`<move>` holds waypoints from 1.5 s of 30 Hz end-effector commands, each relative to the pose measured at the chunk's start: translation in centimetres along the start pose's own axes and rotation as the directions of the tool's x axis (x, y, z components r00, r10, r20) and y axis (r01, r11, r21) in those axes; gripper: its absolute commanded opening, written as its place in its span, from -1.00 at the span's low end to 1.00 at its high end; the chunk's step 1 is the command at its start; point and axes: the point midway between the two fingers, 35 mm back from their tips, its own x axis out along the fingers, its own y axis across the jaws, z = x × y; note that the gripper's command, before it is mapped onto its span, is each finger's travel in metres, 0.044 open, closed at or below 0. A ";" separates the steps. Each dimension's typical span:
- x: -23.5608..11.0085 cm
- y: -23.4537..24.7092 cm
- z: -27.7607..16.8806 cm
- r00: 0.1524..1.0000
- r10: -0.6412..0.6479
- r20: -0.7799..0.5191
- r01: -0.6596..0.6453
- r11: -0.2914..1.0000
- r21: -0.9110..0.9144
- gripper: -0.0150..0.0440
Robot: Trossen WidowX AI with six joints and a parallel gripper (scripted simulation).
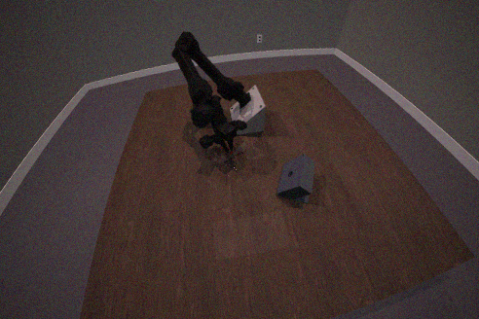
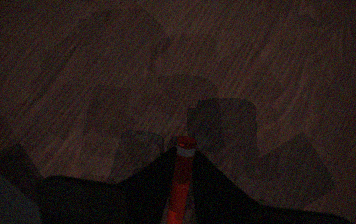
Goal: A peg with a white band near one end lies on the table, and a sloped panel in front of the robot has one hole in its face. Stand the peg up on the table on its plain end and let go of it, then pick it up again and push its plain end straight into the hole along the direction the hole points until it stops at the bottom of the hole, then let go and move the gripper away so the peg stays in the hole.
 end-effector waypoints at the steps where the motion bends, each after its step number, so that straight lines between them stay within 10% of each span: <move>1: -0.2 0.1 -0.2 0.999 0.003 0.036 -0.003 1.000 -0.004 -0.33; 45: -2.4 0.1 -2.1 0.914 0.004 0.405 -0.001 1.000 -0.008 -0.33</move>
